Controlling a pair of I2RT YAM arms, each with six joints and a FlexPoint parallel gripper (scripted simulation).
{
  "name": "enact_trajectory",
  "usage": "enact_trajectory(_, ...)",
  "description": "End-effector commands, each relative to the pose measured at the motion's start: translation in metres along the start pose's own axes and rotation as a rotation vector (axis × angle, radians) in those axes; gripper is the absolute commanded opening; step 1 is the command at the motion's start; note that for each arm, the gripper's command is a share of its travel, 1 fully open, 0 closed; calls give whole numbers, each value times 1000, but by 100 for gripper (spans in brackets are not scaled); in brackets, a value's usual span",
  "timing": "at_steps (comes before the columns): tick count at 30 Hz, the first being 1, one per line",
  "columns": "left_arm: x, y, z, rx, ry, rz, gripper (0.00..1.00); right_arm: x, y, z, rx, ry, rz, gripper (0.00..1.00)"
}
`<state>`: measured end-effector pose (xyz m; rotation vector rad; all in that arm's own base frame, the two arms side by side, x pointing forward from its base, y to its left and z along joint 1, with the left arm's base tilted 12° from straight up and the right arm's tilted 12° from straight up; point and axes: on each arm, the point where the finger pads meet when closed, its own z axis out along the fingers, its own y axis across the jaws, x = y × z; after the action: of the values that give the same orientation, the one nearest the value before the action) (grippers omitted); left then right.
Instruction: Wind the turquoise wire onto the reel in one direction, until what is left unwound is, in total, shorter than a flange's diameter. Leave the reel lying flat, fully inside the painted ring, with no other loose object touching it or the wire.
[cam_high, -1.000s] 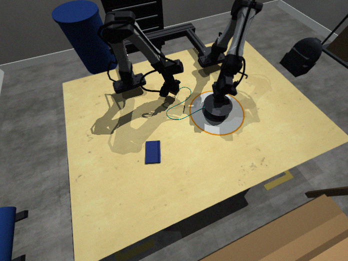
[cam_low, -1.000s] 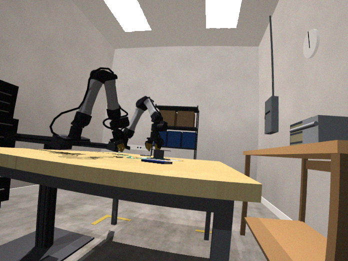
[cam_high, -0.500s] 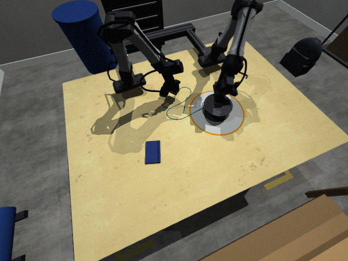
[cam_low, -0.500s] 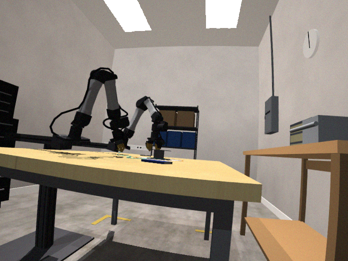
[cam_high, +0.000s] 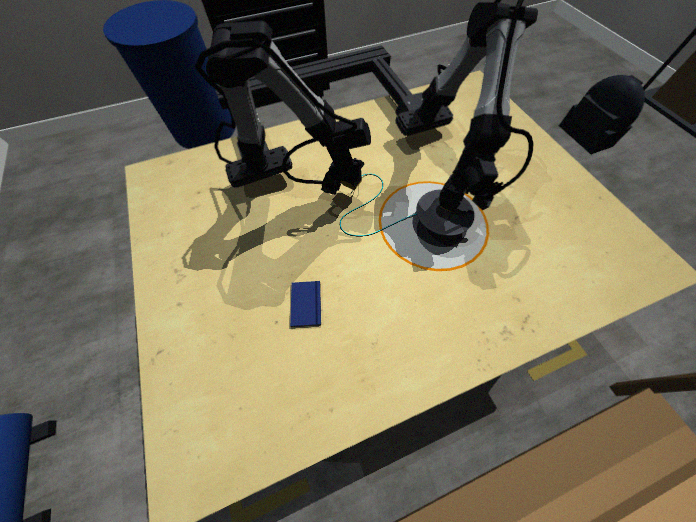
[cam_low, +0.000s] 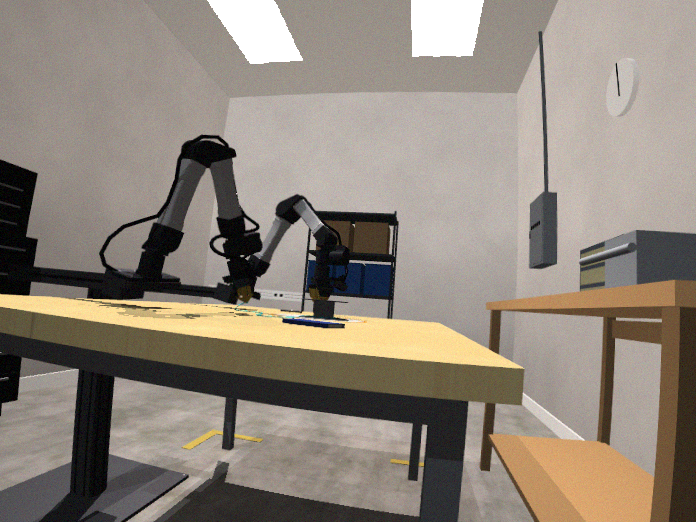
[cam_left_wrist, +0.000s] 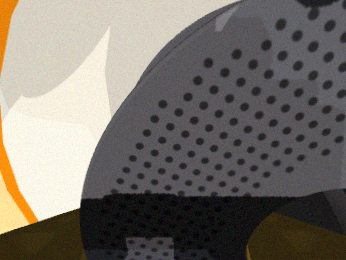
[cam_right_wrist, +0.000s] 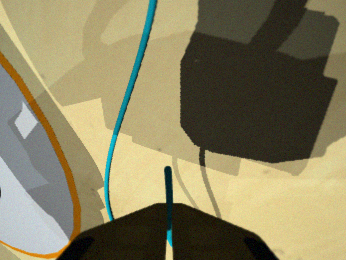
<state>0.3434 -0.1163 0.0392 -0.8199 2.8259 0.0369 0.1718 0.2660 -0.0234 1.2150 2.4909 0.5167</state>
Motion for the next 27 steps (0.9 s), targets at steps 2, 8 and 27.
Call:
enact_trajectory(2,-25,-11,5,7,-11,299,57,3,4,-2,33,2,-6,0)
enact_trajectory(8,-47,-47,4,8,-25,712,57,1,-1,-1,75,-20,-24,0)
enact_trajectory(27,-5,-116,9,58,-102,1787,57,1,5,-3,-114,-86,-47,0)
